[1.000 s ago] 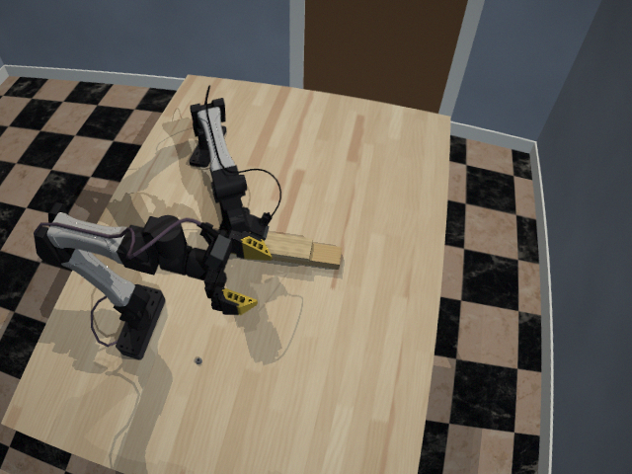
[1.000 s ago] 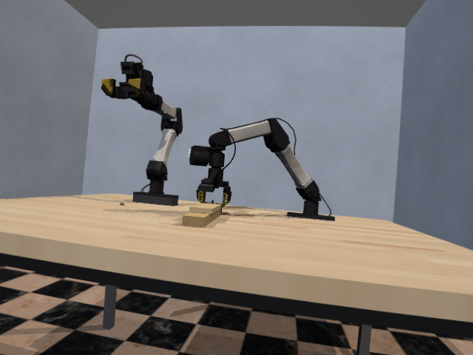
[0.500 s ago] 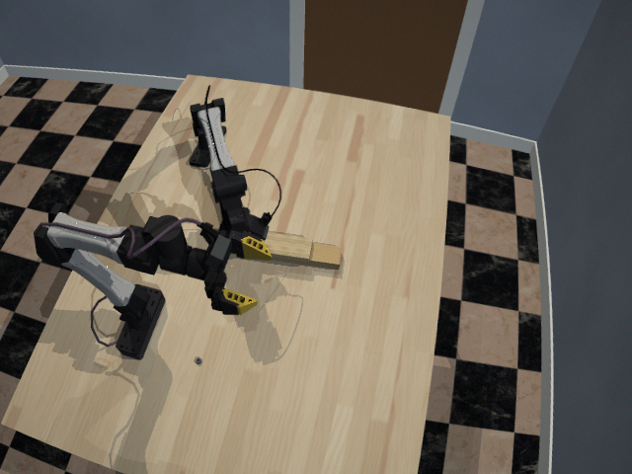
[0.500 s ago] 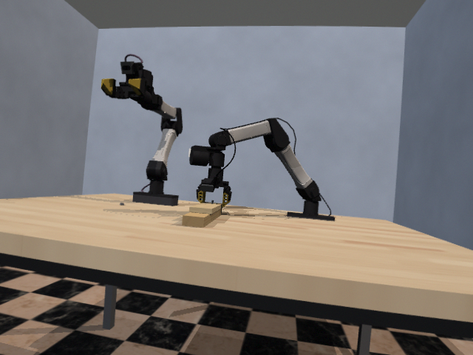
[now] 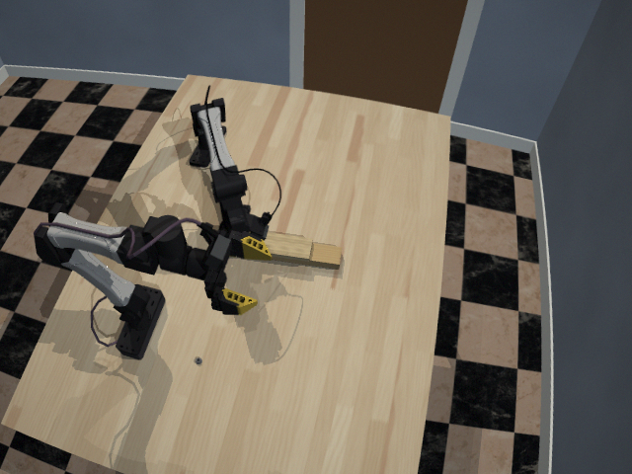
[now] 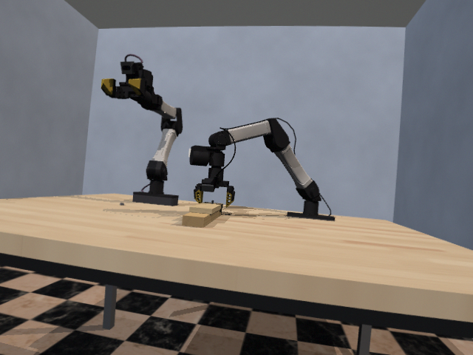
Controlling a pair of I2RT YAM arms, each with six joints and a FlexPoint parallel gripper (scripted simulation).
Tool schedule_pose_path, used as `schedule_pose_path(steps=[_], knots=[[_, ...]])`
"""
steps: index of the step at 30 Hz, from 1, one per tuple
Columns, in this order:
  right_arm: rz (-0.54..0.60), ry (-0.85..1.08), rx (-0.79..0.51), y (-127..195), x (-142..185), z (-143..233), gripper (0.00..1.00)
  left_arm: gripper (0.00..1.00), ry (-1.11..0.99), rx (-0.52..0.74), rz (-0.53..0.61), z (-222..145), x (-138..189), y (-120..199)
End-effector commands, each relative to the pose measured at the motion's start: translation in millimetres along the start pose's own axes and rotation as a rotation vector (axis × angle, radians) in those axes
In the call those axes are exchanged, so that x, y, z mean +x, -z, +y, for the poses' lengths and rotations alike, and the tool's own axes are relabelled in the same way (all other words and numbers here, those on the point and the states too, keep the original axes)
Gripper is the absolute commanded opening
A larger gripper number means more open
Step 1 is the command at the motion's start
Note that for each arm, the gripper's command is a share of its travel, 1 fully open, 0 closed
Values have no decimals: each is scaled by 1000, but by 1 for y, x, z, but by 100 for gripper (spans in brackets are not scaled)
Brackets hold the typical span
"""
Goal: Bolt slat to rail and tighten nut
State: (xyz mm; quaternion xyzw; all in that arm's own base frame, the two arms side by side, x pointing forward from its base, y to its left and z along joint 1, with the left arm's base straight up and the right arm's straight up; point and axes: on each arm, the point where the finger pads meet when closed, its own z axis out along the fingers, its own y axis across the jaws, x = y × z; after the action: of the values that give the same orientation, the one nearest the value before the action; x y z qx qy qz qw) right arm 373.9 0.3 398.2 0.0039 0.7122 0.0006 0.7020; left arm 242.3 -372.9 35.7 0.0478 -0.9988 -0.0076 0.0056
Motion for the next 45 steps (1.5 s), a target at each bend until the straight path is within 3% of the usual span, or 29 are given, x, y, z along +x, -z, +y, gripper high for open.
schedule_pose_path(steps=[1,9,30,32,45], knots=[[-22,6,-5,-1,-7,0,100,100,1,36,-21,-5,-3,30],[-22,6,-5,-1,-7,0,100,100,2,52,-34,-3,-2,66],[-22,6,-5,-1,-7,0,100,100,2,55,-36,-5,-3,65],[-22,6,-5,-1,-7,0,100,100,1,28,-17,-3,-2,50],[-22,6,-5,-1,-7,0,100,100,-16,232,-176,22,-73,98]])
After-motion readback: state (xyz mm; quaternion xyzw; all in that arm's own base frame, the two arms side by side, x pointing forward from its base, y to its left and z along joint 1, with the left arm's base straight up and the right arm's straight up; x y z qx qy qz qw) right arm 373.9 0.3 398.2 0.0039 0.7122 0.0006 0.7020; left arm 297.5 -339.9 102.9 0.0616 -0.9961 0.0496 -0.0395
